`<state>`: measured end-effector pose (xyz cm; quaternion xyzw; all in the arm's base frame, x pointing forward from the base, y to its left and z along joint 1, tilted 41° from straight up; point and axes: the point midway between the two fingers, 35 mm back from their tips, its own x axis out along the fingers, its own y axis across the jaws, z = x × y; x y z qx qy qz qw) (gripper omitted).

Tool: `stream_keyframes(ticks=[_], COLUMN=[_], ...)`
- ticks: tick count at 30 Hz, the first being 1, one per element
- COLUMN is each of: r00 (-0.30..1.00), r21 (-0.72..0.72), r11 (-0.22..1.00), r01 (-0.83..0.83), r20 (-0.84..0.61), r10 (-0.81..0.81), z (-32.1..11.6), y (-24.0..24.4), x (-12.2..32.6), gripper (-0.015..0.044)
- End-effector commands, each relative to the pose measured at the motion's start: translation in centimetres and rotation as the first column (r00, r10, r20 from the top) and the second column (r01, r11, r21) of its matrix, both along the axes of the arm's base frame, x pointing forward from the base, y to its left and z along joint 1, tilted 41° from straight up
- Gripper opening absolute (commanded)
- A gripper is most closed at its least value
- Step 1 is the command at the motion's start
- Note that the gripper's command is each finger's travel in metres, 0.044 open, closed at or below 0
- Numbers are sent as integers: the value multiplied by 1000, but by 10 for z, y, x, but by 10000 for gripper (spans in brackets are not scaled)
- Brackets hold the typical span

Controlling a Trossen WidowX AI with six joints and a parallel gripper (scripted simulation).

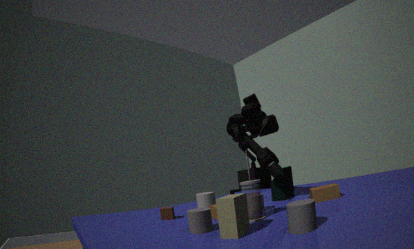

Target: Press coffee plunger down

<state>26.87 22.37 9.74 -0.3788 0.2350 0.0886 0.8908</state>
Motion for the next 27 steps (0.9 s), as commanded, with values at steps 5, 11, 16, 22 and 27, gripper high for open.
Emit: stream_keyframes(ticks=[5,11,16,22,27], r00=[1000,1000,1000,1000,1000], r21=[-5,-5,-5,-5,-5], r11=[1000,1000,1000,1000,1000], r01=[-5,-5,-5,-5,-5], r20=[0,0,1,3,4], r10=[5,5,5,5,5], z=[-7,-11,-15,-19,-21], y=[-1,-1,-1,-2,-3], x=[9,17,24,32,36], gripper=[440,440,440,440,414])
